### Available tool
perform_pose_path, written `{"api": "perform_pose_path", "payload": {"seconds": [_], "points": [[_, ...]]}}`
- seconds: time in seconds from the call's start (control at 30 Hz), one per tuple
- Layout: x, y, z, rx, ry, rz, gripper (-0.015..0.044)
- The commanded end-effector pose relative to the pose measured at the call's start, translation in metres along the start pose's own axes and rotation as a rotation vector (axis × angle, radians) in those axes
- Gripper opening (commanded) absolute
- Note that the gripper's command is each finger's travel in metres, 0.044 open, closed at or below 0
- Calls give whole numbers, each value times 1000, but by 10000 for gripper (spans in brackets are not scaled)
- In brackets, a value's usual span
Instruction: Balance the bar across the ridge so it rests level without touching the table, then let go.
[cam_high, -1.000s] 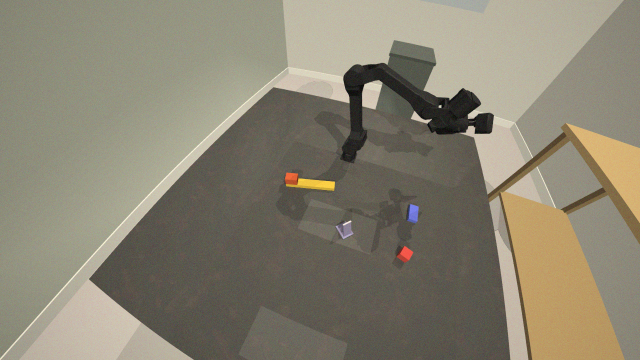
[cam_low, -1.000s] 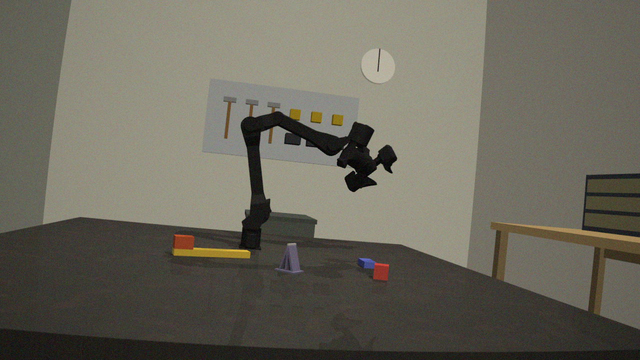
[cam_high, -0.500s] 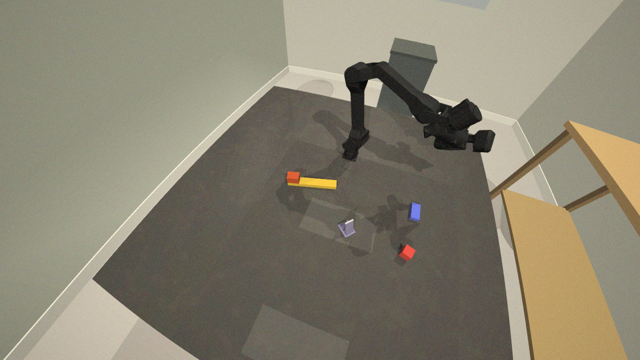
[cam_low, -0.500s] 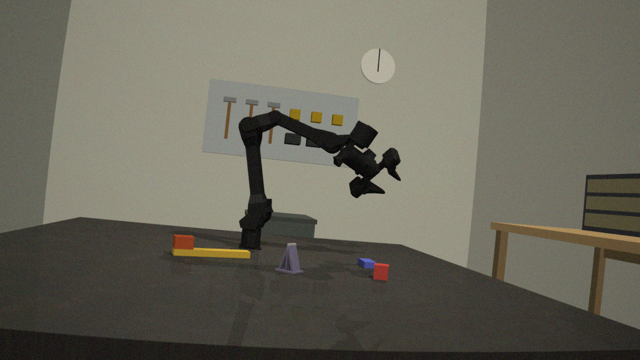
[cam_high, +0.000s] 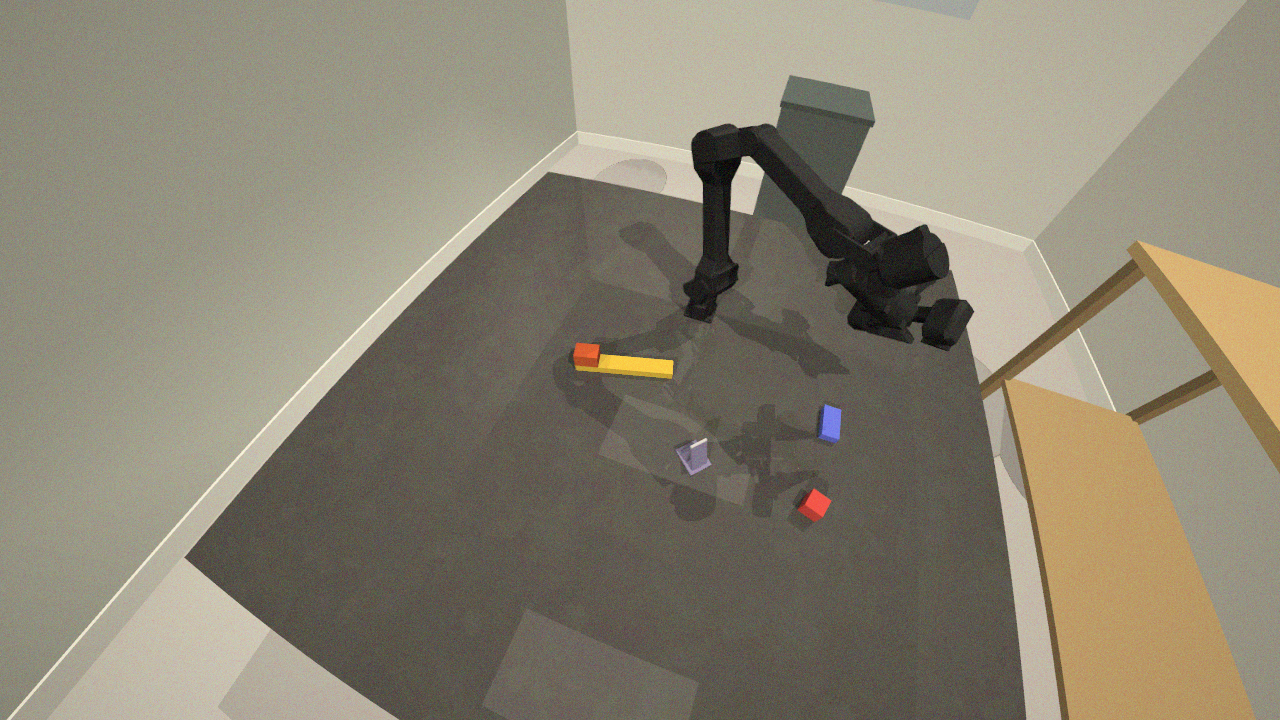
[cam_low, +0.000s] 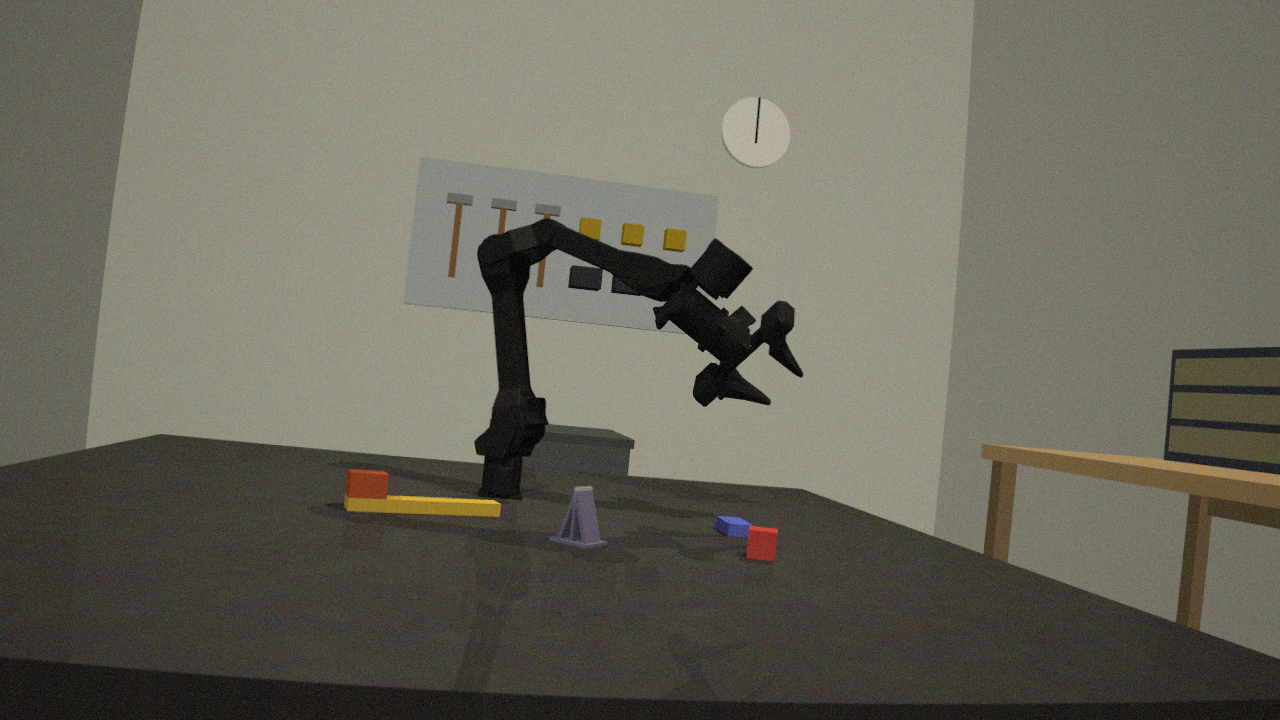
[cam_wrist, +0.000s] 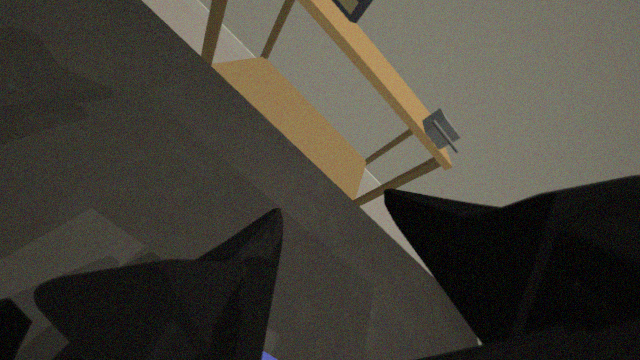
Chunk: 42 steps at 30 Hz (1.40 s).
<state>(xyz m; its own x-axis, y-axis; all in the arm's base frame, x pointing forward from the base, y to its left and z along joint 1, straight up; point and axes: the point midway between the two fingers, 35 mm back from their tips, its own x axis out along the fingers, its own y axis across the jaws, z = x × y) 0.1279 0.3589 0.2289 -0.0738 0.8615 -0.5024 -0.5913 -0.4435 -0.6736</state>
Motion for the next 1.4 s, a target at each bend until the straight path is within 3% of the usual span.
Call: {"api": "perform_pose_path", "payload": {"seconds": [0.0, 0.73, 1.37], "points": [[-8, -5, -22, 3, 68, -11, 315], [-79, -2, -140, 75, 435, 13, 315], [-159, 31, -211, 193, 689, 89, 315]]}}
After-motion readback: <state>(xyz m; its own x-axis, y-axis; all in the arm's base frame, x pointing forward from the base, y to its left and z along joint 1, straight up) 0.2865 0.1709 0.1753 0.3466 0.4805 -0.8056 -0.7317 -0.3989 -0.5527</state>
